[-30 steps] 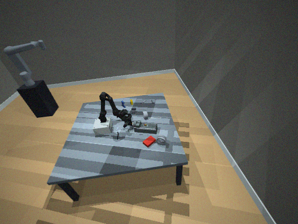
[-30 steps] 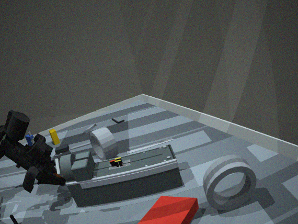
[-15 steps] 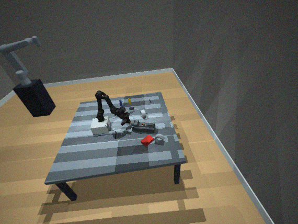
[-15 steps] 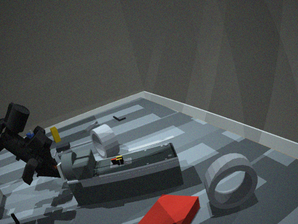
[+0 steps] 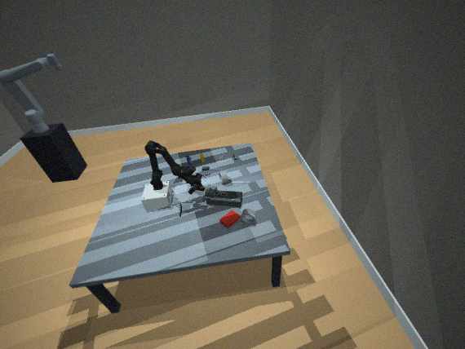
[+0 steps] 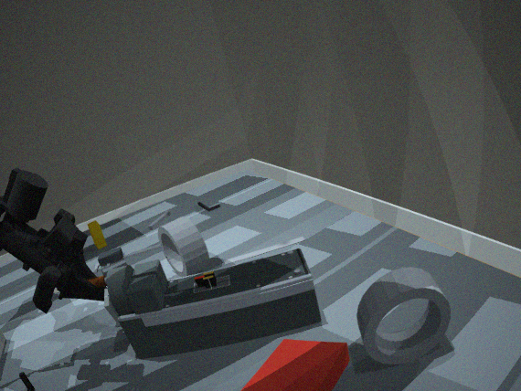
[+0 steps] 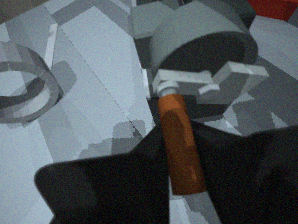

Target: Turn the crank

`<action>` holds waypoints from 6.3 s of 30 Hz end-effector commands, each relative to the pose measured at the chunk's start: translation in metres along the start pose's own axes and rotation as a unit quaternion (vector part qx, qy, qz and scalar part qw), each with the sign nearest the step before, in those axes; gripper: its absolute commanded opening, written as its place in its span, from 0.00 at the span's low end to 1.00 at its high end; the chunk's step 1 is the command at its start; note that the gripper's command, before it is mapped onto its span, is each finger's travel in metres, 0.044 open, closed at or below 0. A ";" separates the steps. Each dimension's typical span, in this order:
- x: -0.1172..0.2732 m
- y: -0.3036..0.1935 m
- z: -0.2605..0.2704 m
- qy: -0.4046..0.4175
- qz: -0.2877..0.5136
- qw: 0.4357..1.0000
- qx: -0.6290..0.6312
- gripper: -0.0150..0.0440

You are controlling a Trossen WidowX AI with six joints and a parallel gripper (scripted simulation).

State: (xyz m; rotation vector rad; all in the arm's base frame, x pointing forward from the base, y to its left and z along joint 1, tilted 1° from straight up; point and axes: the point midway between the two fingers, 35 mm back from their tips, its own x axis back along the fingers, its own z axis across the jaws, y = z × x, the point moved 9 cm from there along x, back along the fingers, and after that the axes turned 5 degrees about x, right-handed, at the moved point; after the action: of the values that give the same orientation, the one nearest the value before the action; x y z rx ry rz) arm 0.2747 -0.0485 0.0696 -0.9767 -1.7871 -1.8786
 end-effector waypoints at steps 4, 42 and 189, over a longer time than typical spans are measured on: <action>0.008 0.007 -0.007 0.000 -0.004 1.000 0.001 0.25; 0.014 0.010 -0.034 -0.001 -0.004 1.000 0.002 0.25; -0.032 -0.034 -0.017 -0.001 -0.003 1.000 0.002 0.25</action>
State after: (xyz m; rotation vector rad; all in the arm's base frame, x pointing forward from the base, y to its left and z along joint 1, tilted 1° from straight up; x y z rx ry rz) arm 0.2680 -0.0730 0.0233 -1.0071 -1.8042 -1.8835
